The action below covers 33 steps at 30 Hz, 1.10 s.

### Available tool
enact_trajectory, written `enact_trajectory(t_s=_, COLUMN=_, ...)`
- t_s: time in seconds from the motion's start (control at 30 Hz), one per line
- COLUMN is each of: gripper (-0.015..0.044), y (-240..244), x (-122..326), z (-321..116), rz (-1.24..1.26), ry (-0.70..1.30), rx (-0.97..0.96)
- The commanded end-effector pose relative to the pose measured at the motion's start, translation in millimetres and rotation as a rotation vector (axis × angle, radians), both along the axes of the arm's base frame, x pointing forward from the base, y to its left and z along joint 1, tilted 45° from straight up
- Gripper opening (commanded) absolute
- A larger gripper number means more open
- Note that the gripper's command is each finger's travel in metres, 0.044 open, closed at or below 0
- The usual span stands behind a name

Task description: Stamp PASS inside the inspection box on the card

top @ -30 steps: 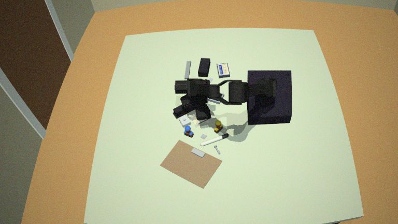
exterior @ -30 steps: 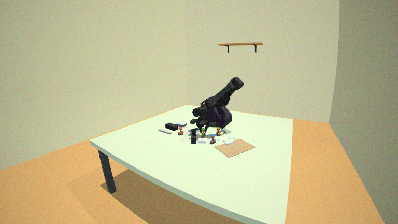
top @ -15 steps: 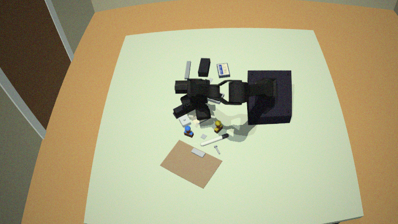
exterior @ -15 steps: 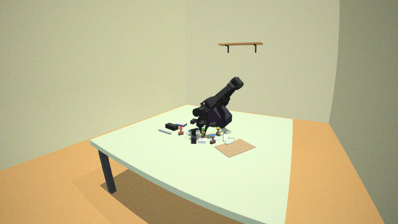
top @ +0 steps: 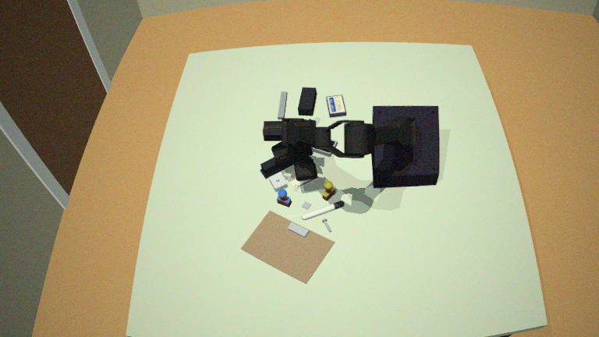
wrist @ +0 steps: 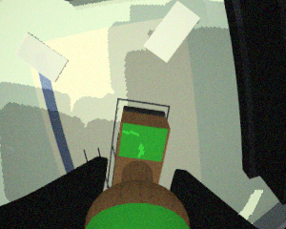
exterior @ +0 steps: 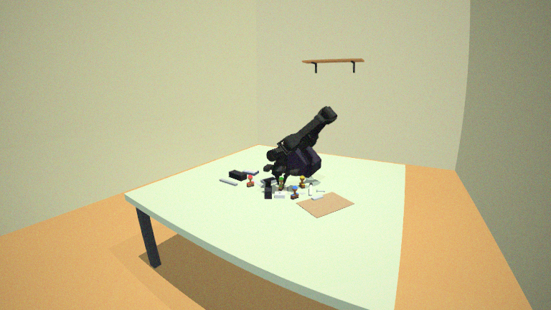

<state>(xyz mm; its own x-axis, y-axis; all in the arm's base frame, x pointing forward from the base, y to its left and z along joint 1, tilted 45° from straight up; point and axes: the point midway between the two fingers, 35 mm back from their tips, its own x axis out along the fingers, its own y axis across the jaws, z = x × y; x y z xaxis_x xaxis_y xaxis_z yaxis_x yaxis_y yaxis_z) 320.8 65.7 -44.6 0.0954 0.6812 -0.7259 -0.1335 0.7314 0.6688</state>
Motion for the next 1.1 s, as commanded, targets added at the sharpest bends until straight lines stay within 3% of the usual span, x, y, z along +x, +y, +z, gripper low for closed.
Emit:
enact_trajectory(t_s=0.0, gripper=0.0, y=2.3, x=0.0, z=-1.1, rz=0.002, ry=0.001, rx=0.003)
enact_trajectory(t_s=1.07, gripper=0.0, y=-3.1, x=-0.5, z=4.2, rz=0.002, ry=0.001, rx=0.003)
